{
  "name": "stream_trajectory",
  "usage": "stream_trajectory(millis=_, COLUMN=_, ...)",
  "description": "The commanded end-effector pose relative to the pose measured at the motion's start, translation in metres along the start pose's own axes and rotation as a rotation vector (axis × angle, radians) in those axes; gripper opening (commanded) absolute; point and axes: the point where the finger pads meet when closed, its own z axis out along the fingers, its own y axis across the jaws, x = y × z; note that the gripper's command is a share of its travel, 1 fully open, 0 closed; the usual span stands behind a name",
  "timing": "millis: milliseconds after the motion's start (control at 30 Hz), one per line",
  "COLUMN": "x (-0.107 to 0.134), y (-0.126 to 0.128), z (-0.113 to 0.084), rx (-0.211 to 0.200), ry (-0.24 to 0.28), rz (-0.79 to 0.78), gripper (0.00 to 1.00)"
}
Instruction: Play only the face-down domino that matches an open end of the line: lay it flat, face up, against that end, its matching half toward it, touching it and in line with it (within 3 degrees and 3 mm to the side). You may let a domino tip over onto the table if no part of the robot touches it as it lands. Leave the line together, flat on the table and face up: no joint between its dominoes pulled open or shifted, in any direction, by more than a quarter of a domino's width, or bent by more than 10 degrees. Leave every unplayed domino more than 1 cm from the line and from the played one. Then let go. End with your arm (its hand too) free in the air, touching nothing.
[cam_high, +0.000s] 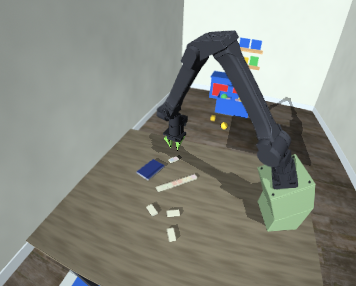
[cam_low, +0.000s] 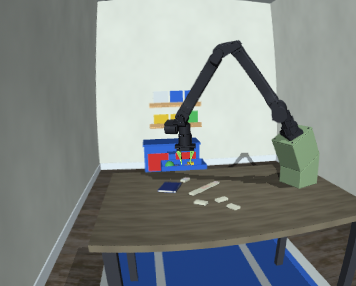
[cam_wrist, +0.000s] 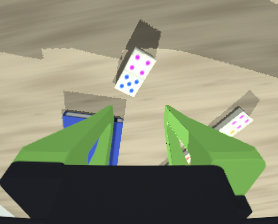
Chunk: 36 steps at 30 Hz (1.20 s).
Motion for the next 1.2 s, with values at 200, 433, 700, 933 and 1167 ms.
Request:
stream_trajectory(millis=200, x=0.000, y=0.021, z=-0.012, rx=-0.032, ry=-0.019, rz=0.232, gripper=0.42)
stream_trajectory(millis=433, x=0.000, y=0.017, z=-0.007, rx=-0.021, ry=-0.001, rz=0.421, gripper=0.42)
stream_trajectory(millis=700, x=0.001, y=0.023, z=-0.009, rx=-0.028, ry=0.003, rz=0.537, gripper=0.42)
stream_trajectory(millis=933, x=0.001, y=0.015, z=-0.005, rx=-0.016, ry=0.009, rz=0.504, gripper=0.42)
stream_trajectory(millis=1167, x=0.000, y=0.026, z=-0.007, rx=-0.031, ry=0.011, rz=0.526, gripper=0.42)
